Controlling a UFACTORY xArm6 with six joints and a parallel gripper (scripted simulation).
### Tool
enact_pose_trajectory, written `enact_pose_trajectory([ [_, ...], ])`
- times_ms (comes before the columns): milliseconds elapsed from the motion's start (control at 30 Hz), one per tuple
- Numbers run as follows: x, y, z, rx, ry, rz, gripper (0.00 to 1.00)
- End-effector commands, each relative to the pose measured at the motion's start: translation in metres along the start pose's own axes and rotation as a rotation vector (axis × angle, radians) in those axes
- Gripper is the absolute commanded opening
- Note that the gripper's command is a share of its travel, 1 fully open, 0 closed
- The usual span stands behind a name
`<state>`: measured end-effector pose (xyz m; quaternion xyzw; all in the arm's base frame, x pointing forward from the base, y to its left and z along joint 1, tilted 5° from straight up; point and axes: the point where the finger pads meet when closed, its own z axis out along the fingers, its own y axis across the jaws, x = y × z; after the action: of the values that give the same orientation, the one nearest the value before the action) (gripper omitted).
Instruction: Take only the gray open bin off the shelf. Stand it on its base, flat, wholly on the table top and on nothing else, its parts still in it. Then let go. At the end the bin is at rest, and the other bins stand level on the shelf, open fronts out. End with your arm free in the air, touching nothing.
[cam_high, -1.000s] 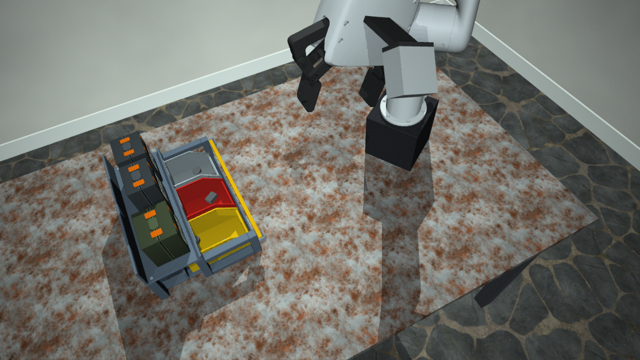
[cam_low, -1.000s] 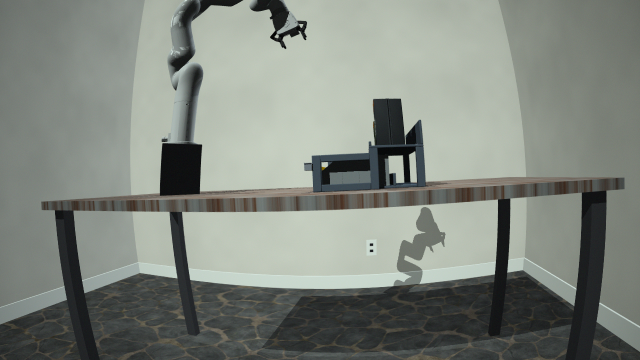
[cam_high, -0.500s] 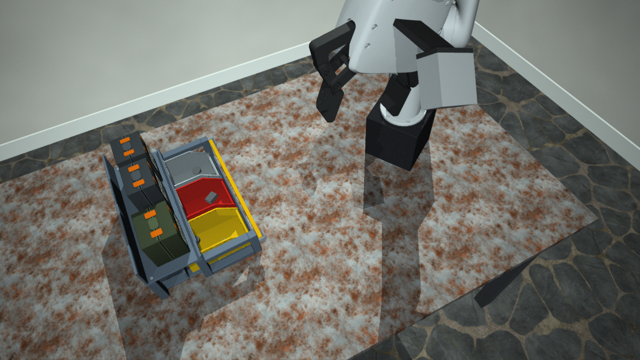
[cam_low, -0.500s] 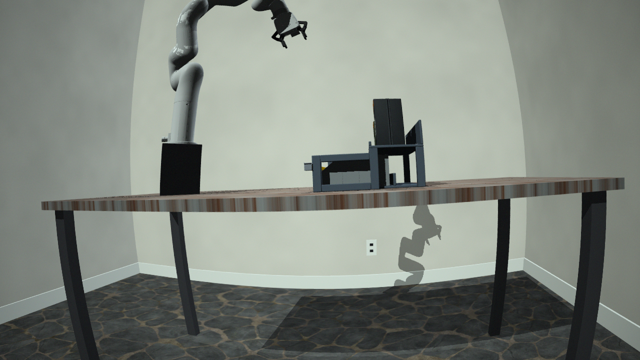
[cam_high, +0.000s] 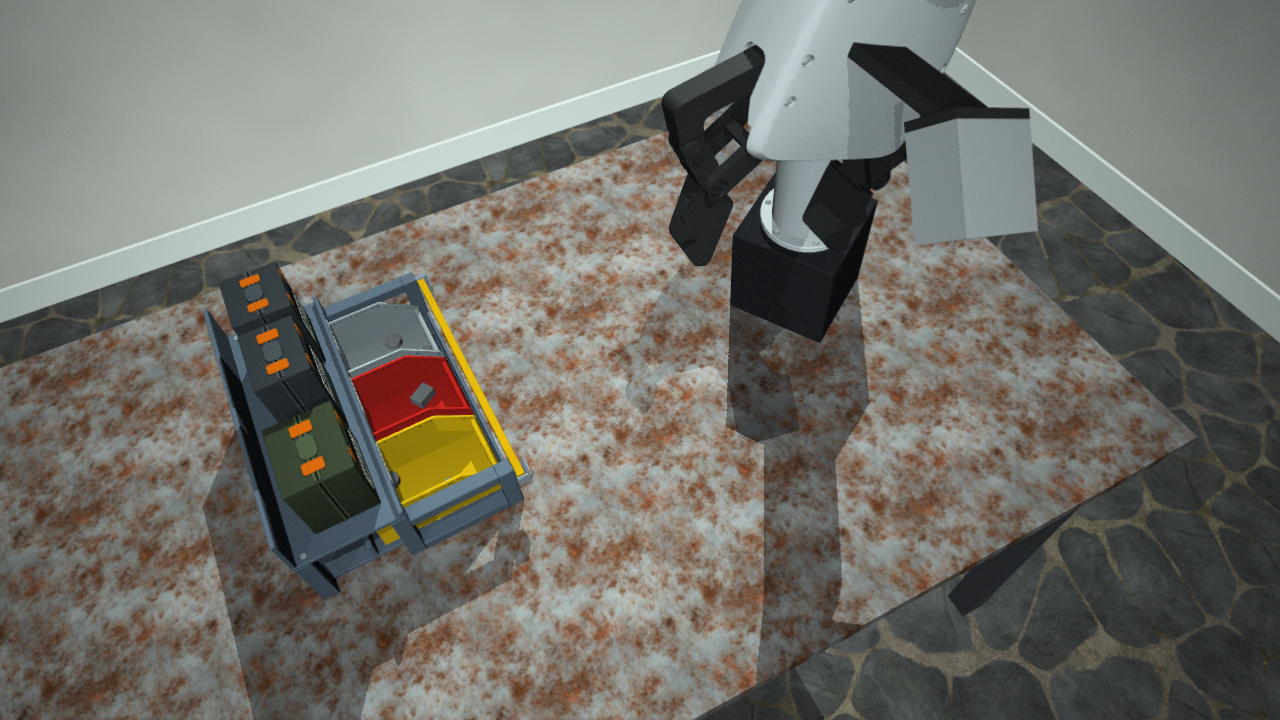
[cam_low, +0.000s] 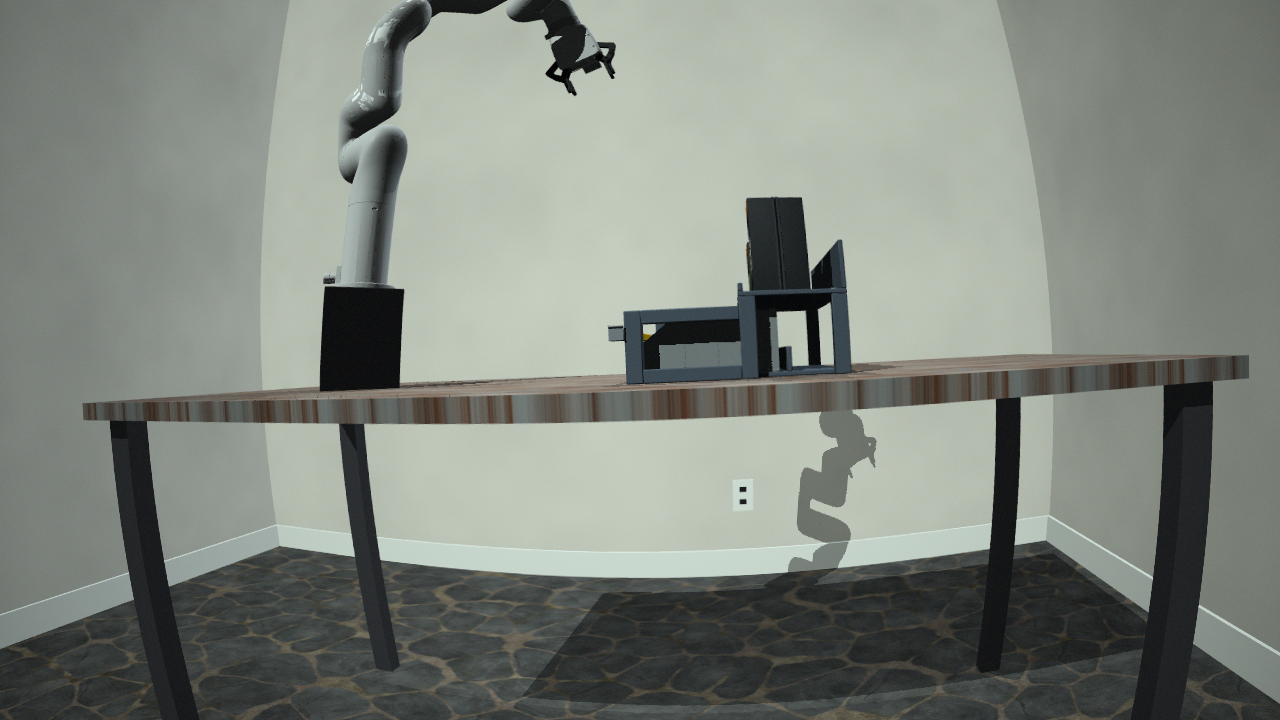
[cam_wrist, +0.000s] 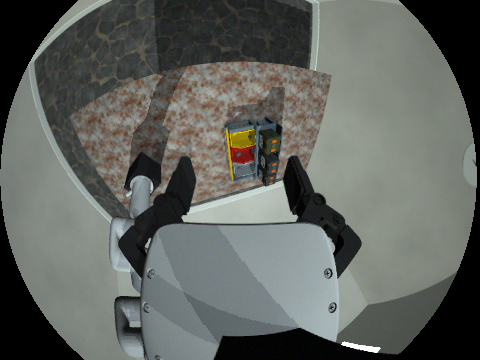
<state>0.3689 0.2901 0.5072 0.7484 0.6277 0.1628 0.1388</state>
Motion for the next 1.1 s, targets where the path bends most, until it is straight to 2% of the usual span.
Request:
enact_pose_trajectory([
  [0, 0.021, 0.003, -0.009, 0.004, -0.008, 0.002, 1.00],
  [300, 0.021, 0.003, -0.009, 0.004, -0.008, 0.002, 1.00],
  [467, 0.051, 0.004, -0.021, 0.004, -0.008, 0.002, 1.00],
  [867, 0.051, 0.004, -0.021, 0.004, -0.008, 0.002, 1.00],
  [1067, 0.041, 0.003, -0.017, 0.004, -0.007, 0.002, 1.00],
])
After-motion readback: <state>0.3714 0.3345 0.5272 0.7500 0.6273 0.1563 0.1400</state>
